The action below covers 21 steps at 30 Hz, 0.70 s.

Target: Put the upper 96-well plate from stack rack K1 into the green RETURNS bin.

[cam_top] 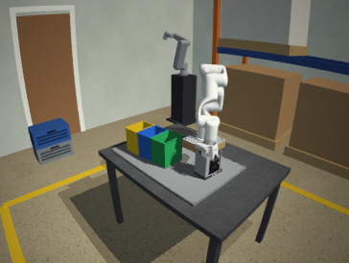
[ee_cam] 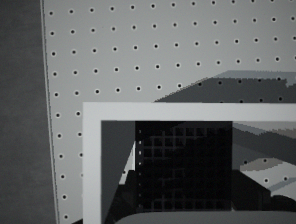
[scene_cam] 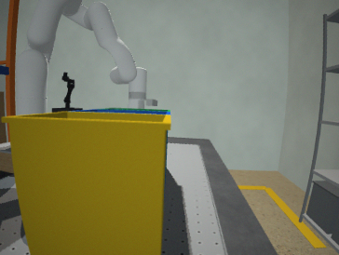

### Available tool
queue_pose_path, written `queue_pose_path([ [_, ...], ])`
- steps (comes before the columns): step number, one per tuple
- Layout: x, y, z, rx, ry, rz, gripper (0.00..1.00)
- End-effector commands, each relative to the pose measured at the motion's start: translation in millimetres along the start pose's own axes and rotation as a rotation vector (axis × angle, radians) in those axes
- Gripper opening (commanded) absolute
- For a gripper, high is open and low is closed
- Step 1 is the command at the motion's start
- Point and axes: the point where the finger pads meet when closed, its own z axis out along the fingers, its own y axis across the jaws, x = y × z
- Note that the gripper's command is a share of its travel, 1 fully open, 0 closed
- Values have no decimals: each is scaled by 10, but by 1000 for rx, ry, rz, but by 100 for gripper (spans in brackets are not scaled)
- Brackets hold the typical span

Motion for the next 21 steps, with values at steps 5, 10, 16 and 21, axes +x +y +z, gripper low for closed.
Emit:
queue_pose_path([
  [5, 9, -9, -68, 3, 2, 0, 0],
  [10, 9, -9, -102, 3, 2, 0, 0],
  [16, 9, -9, -122, 3, 2, 0, 0],
  [21, 9, -9, -122, 3, 2, 0, 0],
])
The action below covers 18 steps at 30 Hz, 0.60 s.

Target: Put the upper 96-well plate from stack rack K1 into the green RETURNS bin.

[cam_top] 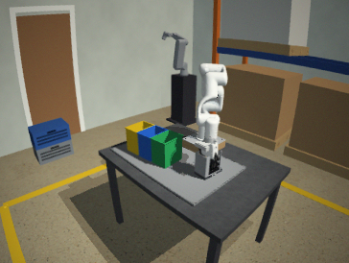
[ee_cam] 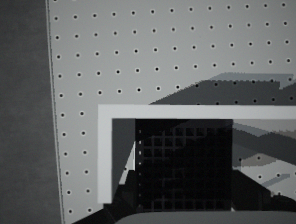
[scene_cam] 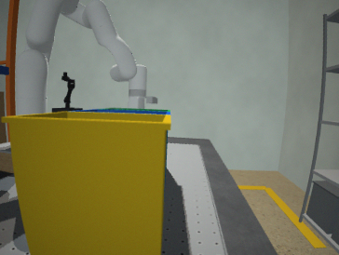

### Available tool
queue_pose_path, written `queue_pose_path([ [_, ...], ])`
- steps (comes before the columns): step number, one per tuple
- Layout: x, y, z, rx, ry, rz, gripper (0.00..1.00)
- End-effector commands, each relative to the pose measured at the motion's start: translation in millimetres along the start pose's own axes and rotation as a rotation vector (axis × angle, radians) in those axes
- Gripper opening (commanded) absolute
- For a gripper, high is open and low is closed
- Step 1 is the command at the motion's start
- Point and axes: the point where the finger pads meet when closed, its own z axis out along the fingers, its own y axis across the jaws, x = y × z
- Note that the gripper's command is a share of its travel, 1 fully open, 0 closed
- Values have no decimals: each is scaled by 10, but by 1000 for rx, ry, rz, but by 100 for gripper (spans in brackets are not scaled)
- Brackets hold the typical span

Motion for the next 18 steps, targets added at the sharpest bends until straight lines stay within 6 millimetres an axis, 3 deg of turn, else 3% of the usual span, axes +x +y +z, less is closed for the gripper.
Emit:
queue_pose_path([
  [1, 9, -10, -31, 3, 2, 0, 0],
  [18, 10, -8, -281, 3, 2, 0, 0],
])
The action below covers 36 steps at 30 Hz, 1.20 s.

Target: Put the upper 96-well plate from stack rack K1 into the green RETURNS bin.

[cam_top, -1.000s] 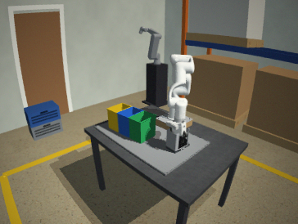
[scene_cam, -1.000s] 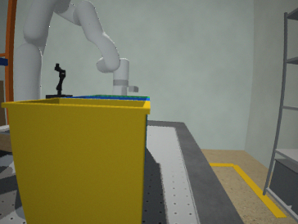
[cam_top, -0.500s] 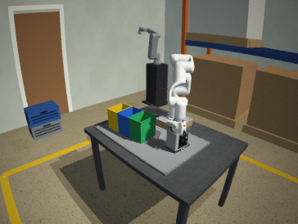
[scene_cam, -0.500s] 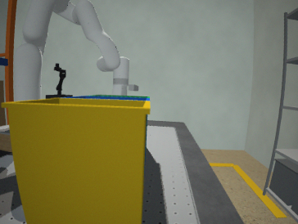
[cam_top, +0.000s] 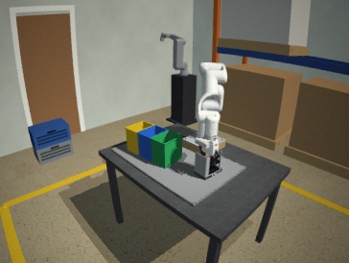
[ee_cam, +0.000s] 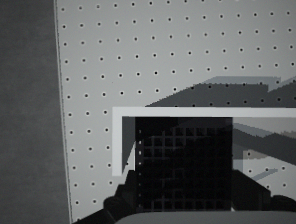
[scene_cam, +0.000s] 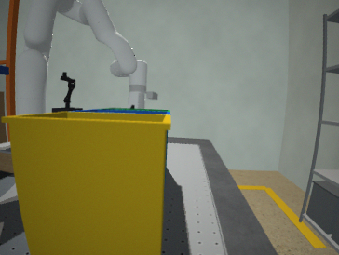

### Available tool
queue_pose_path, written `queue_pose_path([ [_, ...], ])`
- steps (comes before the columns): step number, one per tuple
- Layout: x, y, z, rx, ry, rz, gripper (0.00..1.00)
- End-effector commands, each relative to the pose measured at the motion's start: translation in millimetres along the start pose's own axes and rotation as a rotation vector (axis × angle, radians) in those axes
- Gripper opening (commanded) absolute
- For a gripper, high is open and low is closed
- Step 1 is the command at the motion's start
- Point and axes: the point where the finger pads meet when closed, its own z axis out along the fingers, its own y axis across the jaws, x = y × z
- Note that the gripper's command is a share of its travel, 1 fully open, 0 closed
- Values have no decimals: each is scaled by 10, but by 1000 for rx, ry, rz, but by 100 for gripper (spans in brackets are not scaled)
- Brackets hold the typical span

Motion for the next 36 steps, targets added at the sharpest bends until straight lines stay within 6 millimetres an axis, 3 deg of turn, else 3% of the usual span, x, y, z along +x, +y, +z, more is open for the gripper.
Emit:
queue_pose_path([
  [1, 9, -9, -104, 3, 2, 0, 0],
  [36, 11, -6, -622, 3, 3, 0, 0],
])
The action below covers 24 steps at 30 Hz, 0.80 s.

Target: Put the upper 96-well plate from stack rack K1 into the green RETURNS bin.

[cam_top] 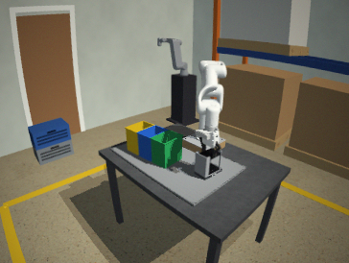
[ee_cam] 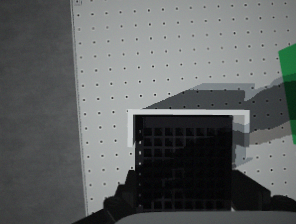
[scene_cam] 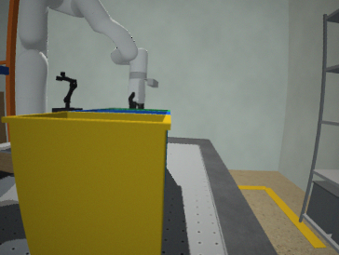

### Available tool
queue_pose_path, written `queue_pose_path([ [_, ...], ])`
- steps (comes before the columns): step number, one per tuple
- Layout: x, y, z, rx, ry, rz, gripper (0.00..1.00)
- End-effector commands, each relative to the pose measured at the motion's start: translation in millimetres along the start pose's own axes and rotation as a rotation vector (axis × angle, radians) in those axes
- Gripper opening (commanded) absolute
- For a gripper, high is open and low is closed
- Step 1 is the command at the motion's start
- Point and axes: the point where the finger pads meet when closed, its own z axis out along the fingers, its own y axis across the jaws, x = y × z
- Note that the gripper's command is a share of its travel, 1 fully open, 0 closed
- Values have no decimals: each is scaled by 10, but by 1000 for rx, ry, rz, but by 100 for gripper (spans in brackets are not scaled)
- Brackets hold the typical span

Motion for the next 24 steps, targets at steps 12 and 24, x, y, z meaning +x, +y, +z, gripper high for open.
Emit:
queue_pose_path([
  [12, 9, -8, -257, 3, 2, 0, 0],
  [24, 10, -7, -424, 3, 2, 0, 0],
])
